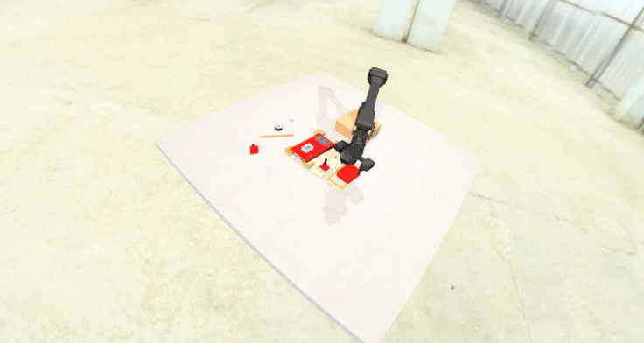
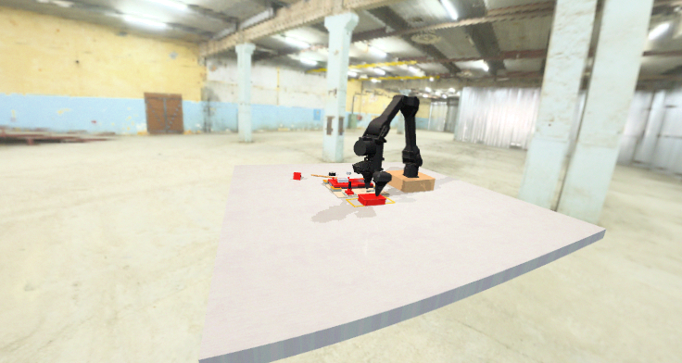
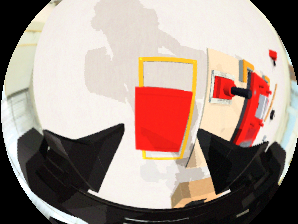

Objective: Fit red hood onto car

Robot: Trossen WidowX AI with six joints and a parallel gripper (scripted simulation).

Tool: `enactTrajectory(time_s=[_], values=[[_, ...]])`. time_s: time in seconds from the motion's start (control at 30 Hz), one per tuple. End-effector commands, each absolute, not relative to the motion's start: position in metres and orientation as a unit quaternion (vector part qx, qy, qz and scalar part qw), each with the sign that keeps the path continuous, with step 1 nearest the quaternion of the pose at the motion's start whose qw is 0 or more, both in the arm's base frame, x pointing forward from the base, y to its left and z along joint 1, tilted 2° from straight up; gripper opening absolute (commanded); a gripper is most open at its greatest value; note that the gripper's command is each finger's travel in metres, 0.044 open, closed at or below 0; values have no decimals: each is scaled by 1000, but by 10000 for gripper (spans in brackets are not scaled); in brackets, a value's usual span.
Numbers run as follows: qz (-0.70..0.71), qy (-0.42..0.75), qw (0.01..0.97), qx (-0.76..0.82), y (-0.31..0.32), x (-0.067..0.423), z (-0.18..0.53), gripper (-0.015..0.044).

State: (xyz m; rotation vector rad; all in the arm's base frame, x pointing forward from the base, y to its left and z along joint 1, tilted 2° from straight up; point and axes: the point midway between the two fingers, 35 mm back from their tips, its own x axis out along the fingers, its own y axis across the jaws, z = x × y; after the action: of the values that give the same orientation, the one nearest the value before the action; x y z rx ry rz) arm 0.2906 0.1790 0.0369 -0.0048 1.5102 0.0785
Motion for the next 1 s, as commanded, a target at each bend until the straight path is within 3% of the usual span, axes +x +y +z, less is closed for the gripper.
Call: enactTrajectory(time_s=[0.0,0.97], values=[[36,687,726,0,179,290,33,440],[36,687,726,0,180,289,17,440]])
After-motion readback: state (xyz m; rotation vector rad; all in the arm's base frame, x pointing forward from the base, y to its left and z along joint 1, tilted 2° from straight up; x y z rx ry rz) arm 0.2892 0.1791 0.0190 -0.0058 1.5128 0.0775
